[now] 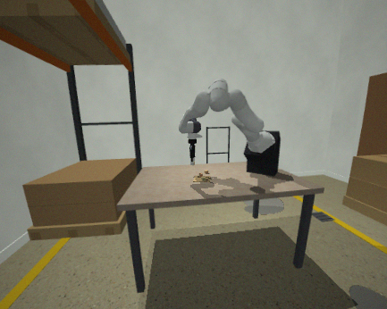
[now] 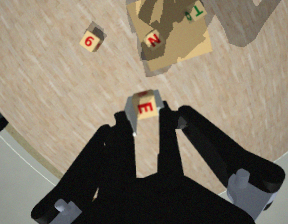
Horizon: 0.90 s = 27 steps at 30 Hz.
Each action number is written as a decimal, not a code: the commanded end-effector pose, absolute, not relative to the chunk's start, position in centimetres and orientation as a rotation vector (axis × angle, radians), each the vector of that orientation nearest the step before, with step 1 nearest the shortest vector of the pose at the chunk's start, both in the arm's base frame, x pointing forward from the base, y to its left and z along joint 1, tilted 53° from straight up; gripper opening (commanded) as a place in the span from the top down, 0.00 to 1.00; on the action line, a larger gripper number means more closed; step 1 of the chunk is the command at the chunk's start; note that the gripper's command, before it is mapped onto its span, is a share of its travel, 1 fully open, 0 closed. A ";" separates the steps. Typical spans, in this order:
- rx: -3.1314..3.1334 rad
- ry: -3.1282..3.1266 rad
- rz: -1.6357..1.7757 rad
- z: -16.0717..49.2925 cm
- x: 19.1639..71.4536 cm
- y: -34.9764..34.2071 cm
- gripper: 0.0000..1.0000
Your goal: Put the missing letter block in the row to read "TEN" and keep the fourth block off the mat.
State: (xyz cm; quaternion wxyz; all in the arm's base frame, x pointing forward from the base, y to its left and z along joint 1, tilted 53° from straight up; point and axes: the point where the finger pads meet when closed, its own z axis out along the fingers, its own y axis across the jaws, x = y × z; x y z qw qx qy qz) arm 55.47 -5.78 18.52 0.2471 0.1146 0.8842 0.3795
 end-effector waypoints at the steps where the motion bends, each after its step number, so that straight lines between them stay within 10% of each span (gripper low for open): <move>1: 0.490 2.424 1.080 18.5 55.1 -5.5 0.84; 27: 0.906 2.403 1.208 19.5 52.8 -2.5 0.84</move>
